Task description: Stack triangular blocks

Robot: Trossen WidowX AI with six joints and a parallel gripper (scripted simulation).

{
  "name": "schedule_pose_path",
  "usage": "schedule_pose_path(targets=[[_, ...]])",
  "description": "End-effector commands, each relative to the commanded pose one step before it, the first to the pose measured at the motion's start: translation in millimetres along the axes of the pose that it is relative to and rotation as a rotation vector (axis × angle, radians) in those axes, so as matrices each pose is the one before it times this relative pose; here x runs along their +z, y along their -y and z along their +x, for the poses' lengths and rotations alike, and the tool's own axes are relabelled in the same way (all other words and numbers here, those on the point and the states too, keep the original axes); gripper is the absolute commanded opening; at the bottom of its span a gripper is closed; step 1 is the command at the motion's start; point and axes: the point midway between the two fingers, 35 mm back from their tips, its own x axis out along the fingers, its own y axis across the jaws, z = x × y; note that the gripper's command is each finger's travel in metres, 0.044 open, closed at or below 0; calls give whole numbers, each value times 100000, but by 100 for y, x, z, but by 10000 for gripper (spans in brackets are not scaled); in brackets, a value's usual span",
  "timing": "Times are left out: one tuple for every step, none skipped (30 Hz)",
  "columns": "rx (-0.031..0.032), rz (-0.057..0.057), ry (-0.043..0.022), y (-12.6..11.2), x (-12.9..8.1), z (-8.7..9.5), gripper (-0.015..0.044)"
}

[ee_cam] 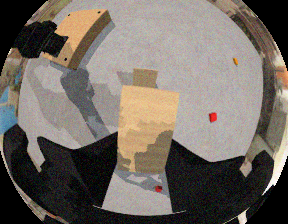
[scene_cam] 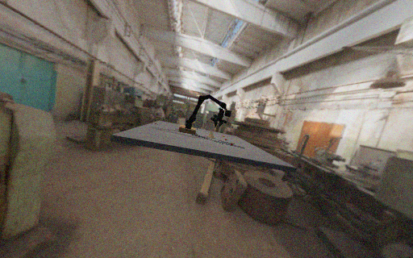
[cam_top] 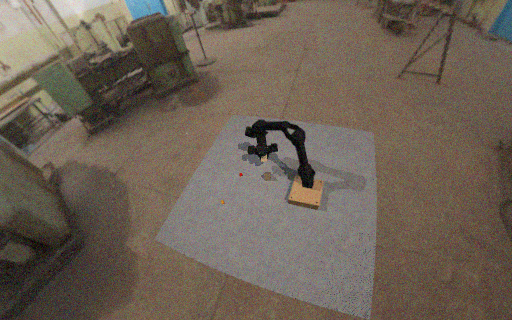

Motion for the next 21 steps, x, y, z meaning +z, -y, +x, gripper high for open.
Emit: schedule_pose_path(targets=[[257, 270, 121, -25, 407, 1827, 0], [1, 0, 12, -11, 102, 413, 0], [2, 0, 13, -17, 105, 412, 0], [2, 0, 13, -23, 109, 412, 0], [3, 1, 14, -30, 112, 411, 0], [3, 0, 12, -29, 95, 339, 0], [6, 1, 5, -81, 49, 151, 0], [4, 0, 3, -49, 29, 91, 0], [1, 0, 1, -16, 10, 30, 0], [0, 0, 2, 2, 13, 67, 0], [0, 0, 5, 5, 39, 201, 0], [0, 0, 6, 2, 52, 261, 0], [1, 0, 10, -1, 83, 404, 0], [2, 0, 12, -10, 95, 441, 0], [3, 1, 13, -18, 105, 464, 0], [4, 1, 13, -33, 109, 458, 0], [3, 1, 11, -32, 90, 364, 0], [4, 1, 7, -45, 57, 218, 0], [1, 0, 2, -15, 19, 73, 0], [3, 0, 0, -37, 3, 1, 0], [0, 0, 0, 0, 0, 0, 0]])
